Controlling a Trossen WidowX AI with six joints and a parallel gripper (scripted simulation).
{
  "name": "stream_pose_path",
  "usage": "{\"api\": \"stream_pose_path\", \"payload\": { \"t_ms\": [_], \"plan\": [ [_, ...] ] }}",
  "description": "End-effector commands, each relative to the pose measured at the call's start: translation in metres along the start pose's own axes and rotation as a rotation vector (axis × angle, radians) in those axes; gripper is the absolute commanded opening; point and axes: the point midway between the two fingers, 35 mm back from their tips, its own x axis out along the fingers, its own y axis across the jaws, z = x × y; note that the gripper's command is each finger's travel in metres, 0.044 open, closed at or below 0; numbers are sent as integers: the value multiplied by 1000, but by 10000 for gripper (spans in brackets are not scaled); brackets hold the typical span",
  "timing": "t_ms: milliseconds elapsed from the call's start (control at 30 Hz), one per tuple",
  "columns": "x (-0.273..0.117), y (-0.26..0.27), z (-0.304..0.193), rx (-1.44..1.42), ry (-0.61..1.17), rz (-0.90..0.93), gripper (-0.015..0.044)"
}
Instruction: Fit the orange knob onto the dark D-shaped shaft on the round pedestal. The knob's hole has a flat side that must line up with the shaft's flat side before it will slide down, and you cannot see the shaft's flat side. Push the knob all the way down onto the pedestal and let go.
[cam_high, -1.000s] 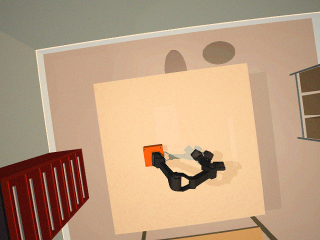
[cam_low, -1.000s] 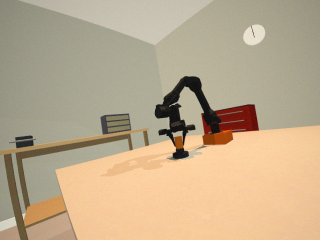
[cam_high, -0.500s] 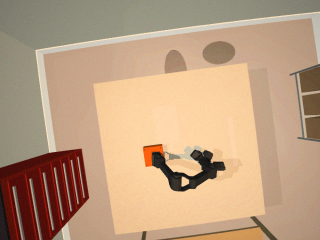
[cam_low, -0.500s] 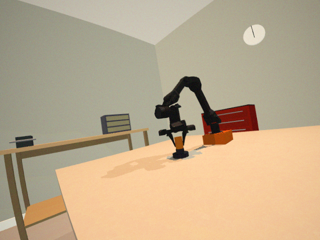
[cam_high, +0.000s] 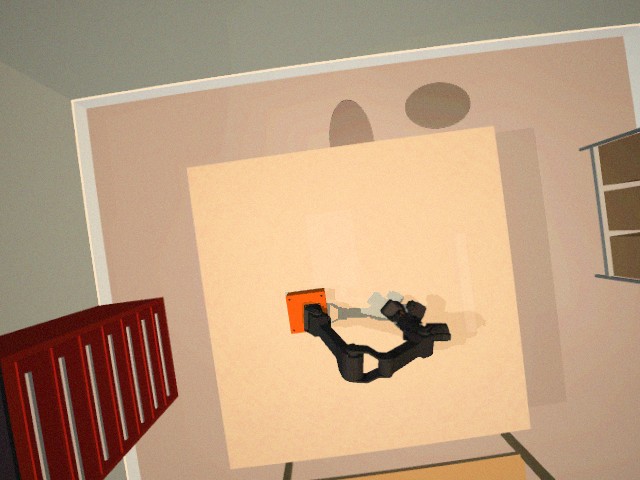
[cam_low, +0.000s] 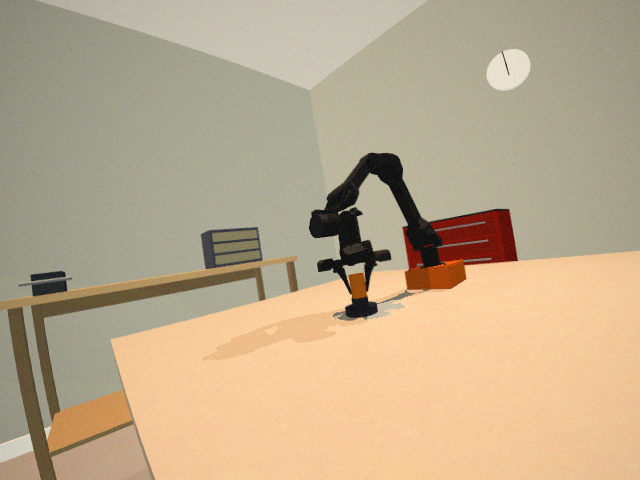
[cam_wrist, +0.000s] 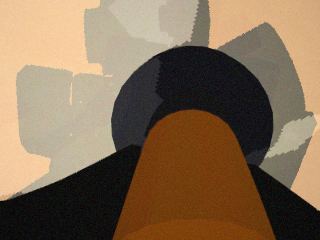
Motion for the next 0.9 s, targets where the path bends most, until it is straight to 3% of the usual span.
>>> {"api": "stream_pose_path", "payload": {
  "t_ms": [0,267,500,700,867],
  "plan": [
    [0,0,0,6,0,0,236],
    [0,0,0,6,0,0,440],
    [-3,0,0,6,0,0,440],
    [-85,0,2,1,-1,0,440],
    [-95,0,2,0,-1,0,440]
  ]
}}
